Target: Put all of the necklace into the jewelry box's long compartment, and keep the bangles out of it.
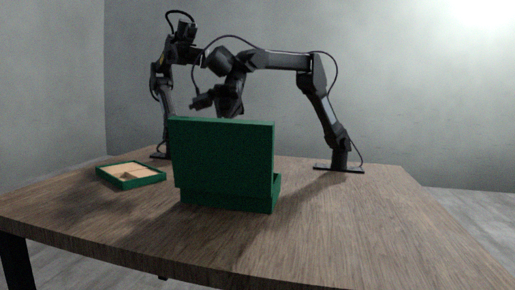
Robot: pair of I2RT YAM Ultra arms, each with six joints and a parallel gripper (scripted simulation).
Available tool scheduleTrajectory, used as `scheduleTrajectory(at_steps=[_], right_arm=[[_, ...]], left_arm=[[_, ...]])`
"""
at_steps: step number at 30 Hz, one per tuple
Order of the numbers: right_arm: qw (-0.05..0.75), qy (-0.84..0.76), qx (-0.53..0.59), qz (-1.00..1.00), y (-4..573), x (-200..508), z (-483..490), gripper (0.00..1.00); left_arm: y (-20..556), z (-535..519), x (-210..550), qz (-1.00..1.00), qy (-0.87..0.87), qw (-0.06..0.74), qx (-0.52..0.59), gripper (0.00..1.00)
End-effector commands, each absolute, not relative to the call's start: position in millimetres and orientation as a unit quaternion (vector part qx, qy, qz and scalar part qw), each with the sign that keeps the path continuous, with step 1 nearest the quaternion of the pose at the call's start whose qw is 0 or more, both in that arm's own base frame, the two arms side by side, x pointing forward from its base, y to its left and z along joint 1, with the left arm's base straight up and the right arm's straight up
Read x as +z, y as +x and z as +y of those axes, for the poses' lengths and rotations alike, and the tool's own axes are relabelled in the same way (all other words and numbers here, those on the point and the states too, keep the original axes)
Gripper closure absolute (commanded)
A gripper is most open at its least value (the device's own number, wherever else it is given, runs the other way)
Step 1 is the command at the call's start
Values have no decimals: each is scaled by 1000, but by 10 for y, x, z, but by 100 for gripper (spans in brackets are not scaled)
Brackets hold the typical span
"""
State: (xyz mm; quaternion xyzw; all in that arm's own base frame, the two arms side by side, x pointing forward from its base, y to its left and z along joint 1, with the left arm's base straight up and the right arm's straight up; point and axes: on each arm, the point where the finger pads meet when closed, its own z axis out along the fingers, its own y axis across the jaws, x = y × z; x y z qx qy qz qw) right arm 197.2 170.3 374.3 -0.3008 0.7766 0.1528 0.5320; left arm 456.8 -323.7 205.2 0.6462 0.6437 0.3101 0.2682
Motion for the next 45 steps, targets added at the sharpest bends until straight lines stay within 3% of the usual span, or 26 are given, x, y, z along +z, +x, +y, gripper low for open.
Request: scheduleTrajectory(at_steps=[1,32,45], right_arm=[[530,-289,144,784,1962,3694,1588,0],[527,-304,151,779,1926,3662,1601,0],[500,-334,155,784,1943,3303,1774,0]], left_arm=[[4636,-3207,2467,643,614,334,312,100],[4645,-3170,2496,644,618,326,312,100],[4631,-2893,1991,643,621,323,311,100]])
